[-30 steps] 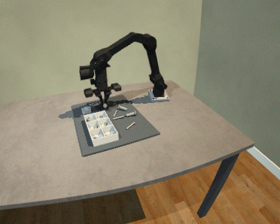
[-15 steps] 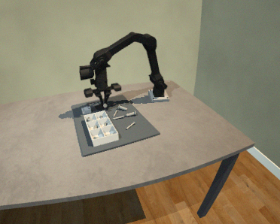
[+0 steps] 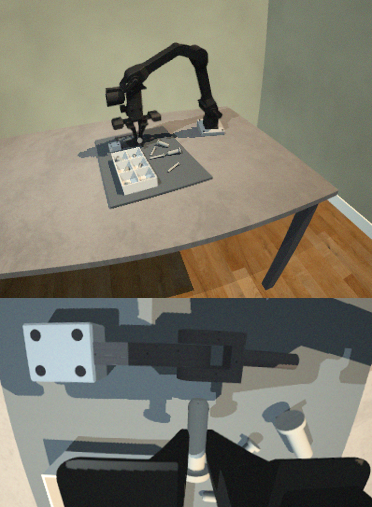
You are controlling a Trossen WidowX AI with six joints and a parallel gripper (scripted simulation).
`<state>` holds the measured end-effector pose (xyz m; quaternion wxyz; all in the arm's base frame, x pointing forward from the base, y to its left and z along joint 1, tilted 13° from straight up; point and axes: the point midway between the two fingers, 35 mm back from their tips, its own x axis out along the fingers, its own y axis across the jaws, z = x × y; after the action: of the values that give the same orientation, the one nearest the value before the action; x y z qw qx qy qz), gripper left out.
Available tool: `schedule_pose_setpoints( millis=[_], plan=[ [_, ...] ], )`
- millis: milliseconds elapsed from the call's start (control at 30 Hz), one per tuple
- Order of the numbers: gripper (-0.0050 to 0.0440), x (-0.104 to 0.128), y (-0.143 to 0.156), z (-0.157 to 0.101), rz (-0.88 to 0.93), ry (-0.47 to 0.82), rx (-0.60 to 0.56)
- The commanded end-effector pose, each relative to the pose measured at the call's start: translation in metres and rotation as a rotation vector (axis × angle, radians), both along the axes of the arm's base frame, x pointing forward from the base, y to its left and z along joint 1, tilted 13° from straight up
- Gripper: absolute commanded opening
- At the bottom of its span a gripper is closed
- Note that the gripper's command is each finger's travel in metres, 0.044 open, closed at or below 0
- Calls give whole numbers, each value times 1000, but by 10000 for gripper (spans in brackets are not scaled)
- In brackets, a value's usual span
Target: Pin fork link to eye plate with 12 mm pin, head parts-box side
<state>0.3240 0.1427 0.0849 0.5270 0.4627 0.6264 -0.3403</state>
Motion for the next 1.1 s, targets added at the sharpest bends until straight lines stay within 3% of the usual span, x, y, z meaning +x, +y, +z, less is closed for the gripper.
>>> schedule_pose_setpoints(
  millis=[0, 1067],
  plan=[
    [-50, 5, 2, 9, -2, -29, 8],
    [-50, 4, 5, 5, -8, -51, -70]
  ],
)
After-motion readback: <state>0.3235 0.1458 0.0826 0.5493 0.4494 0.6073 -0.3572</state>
